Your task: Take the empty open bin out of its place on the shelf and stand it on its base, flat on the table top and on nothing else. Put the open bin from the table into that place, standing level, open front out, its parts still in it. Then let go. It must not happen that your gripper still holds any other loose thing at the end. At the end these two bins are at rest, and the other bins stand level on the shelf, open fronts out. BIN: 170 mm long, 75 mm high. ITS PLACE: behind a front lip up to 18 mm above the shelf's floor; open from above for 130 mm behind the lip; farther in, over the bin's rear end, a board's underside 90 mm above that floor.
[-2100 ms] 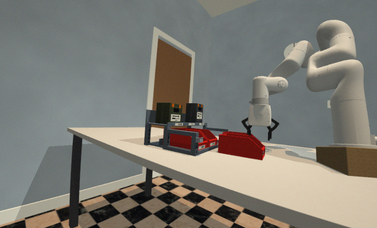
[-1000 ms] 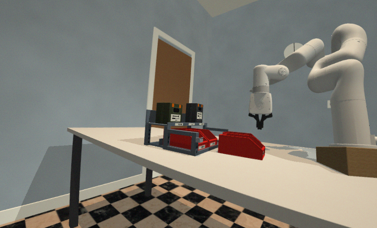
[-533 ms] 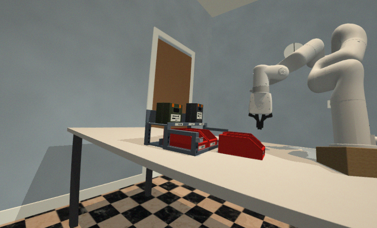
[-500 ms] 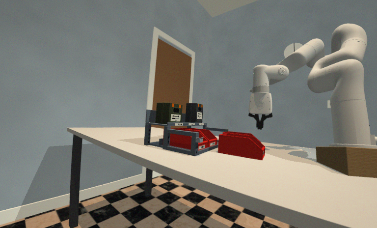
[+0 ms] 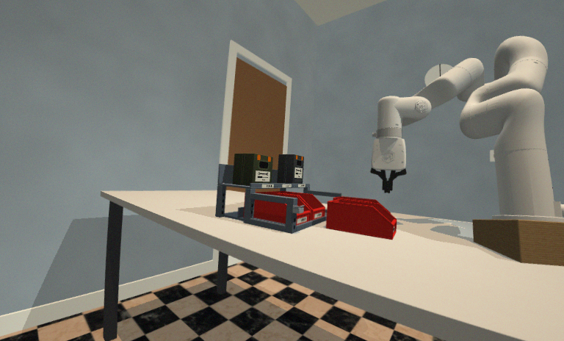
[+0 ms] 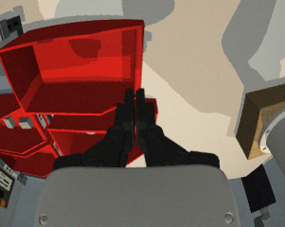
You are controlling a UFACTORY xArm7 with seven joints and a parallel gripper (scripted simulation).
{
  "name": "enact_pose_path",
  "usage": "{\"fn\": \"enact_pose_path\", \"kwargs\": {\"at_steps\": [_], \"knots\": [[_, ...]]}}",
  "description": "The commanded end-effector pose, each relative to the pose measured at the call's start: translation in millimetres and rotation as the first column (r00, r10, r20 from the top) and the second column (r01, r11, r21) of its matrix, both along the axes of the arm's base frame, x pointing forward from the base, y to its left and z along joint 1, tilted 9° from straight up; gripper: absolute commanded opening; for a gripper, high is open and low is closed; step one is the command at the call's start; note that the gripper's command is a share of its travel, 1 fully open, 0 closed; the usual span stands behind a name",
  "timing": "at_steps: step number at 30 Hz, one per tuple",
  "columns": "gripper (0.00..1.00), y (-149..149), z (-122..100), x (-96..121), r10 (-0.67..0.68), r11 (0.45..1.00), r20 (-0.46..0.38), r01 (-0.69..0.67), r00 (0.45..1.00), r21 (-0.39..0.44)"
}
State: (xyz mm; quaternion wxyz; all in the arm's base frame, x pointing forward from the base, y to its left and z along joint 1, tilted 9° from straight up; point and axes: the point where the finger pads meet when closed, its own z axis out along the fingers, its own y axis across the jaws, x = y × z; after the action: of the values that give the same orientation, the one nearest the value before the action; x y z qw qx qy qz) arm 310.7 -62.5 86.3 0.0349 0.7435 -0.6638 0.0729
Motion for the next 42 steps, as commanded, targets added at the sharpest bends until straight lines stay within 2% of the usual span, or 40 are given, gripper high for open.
{"fn": "enact_pose_path", "kwargs": {"at_steps": [1,3,7,14,16,17,20,24,25,29,30,42], "knots": [[0.0,7,5,9,0.141,0.99,-0.021,-0.141,0.99,-0.002],[0.0,14,9,17,0.301,0.953,-0.045,-0.302,0.953,-0.003],[0.0,32,22,39,0.463,0.886,-0.066,-0.464,0.884,-0.009],[0.0,54,41,70,0.733,0.674,-0.103,-0.738,0.672,-0.022],[0.0,54,41,70,0.733,0.674,-0.103,-0.738,0.672,-0.022],[0.0,56,43,72,0.817,0.565,-0.124,-0.825,0.563,-0.02],[0.0,58,45,76,0.869,0.478,-0.141,-0.878,0.475,-0.016],[0.0,58,45,76,0.936,0.313,-0.174,-0.95,0.307,0.009],[0.26,58,45,76,0.948,0.27,-0.182,-0.963,0.262,0.019],[0.26,58,45,76,0.975,0.095,-0.207,-0.993,0.079,0.069],[0.26,58,45,76,0.976,0.081,-0.209,-0.994,0.064,0.075],[0.26,58,45,76,0.976,0.081,-0.209,-0.994,0.064,0.075]]}}
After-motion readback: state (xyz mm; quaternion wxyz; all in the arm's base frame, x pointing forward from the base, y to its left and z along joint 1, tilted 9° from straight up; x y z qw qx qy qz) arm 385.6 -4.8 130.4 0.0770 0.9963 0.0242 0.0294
